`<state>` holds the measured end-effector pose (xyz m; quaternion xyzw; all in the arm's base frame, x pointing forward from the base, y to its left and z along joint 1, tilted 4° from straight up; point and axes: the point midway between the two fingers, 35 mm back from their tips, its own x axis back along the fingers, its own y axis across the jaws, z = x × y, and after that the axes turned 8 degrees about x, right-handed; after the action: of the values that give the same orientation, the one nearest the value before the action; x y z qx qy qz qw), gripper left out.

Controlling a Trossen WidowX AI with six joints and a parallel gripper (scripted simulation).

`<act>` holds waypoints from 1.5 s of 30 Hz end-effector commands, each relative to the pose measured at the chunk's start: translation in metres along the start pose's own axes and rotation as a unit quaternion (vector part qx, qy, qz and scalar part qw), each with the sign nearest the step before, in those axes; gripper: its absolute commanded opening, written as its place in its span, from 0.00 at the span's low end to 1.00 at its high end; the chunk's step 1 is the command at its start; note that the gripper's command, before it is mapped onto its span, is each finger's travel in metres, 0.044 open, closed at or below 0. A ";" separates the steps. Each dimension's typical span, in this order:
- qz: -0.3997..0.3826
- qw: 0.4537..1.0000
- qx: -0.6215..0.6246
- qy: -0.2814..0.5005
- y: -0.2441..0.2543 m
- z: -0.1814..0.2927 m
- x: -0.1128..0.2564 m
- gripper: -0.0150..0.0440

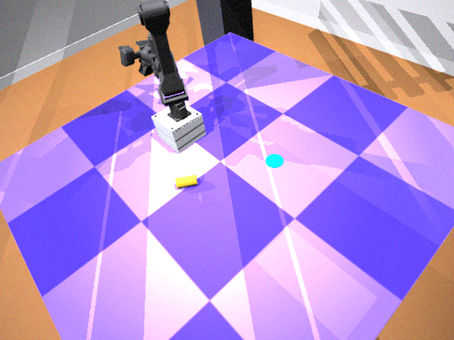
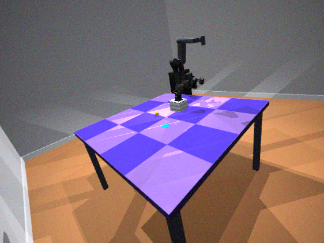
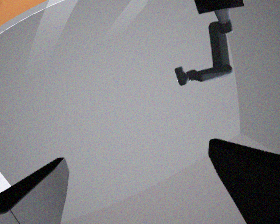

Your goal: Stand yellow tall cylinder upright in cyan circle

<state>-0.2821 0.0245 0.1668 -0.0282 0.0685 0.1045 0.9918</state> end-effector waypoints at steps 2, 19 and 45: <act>-0.016 1.000 -0.007 -0.005 0.009 -0.001 0.001 0.84; -0.415 0.883 -0.214 -0.036 0.208 -0.027 0.119 0.78; -0.789 0.343 -0.461 0.216 0.202 -0.043 0.475 0.78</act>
<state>0.0868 0.3318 0.0561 -0.5214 0.1323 -0.6923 0.4810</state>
